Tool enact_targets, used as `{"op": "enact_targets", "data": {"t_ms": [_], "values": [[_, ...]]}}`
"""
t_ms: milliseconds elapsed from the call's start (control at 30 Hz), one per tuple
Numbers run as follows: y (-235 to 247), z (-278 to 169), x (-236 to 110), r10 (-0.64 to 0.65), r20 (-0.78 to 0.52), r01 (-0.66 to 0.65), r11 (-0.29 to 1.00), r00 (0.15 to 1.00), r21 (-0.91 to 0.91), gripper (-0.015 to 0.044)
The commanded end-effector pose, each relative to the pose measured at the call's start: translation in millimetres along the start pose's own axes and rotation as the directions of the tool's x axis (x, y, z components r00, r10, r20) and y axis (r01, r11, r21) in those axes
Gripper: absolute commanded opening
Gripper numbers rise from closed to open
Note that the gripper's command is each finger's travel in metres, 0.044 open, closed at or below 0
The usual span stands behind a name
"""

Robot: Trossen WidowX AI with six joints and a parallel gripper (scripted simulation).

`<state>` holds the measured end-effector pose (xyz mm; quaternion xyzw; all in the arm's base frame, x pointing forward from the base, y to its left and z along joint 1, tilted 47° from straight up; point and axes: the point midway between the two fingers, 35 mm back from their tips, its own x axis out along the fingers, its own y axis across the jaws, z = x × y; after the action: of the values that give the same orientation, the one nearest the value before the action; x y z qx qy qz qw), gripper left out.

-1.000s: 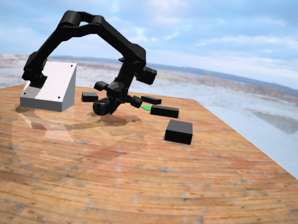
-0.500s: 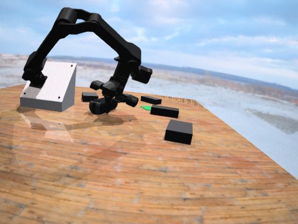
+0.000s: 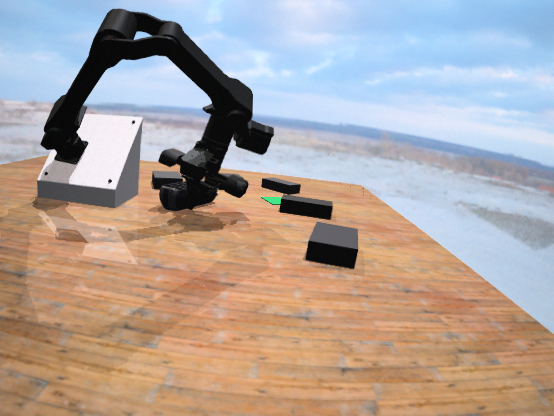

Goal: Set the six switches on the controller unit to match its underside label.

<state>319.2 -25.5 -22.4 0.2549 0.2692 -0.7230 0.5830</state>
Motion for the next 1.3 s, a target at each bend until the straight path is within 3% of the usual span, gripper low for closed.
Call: {"op": "enact_targets", "data": {"t_ms": [0, 167, 500, 667, 1100, 1267], "values": [[-8.9, -1.0, 4.6, -0.012, 0.0, 0.012, 1.0, 1.0, -0.004, 0.0], [-0.8, -0.4, -3.1, 0.002, -0.002, -0.002, 1.0, 1.0, 0.001, 0.0], [38.5, -0.7, -64.2, -0.01, -0.003, 0.01, 1.0, 1.0, -0.002, 0.0], [36.8, -0.1, -64.8, -0.009, -0.008, 0.01, 1.0, 1.0, 0.015, 0.0], [-11.8, 8.7, -49.9, 0.007, -0.111, 0.033, 0.935, 0.994, 0.354, 0.0], [-14.5, 9.1, -48.8, 0.008, -0.117, 0.036, 0.928, 0.993, 0.37, 0.0]]}}
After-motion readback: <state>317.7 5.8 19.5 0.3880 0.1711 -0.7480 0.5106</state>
